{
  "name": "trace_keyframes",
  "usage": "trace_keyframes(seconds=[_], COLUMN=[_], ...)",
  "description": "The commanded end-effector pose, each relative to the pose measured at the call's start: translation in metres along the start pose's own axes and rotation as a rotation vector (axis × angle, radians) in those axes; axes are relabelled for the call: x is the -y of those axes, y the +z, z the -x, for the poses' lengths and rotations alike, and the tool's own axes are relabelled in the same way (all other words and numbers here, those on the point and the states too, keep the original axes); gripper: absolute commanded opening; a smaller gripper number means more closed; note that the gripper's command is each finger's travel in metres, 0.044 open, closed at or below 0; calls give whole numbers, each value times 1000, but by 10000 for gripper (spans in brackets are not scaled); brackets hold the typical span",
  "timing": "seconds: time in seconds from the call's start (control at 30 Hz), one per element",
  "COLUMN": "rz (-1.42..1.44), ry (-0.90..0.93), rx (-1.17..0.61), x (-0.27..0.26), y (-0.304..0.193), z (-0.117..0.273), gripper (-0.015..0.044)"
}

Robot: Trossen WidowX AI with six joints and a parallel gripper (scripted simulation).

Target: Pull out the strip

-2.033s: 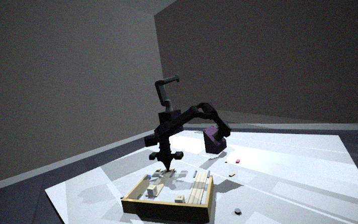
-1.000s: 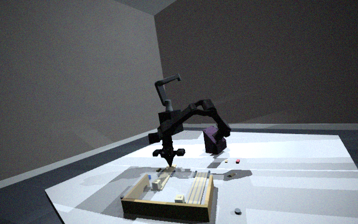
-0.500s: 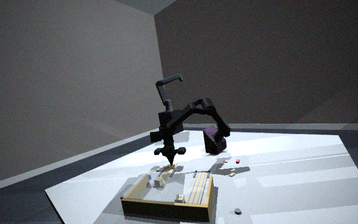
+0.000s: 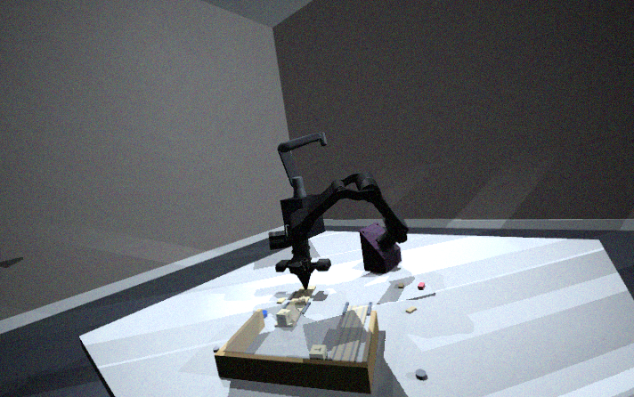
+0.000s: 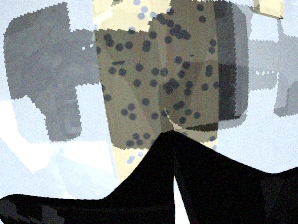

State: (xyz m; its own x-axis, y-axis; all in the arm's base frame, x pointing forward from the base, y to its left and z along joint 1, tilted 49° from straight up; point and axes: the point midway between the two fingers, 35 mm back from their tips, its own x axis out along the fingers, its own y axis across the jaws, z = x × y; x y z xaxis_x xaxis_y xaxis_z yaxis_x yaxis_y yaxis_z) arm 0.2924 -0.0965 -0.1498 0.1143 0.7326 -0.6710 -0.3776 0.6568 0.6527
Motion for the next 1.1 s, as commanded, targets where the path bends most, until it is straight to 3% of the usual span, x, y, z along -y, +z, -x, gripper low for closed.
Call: trace_keyframes(seconds=[0.0, 1.07], rz=[-12, -13], ry=[18, 17], rx=[-24, -25], x=[-5, -5], y=[-14, -43], z=[-7, -6], gripper=[0, 0])
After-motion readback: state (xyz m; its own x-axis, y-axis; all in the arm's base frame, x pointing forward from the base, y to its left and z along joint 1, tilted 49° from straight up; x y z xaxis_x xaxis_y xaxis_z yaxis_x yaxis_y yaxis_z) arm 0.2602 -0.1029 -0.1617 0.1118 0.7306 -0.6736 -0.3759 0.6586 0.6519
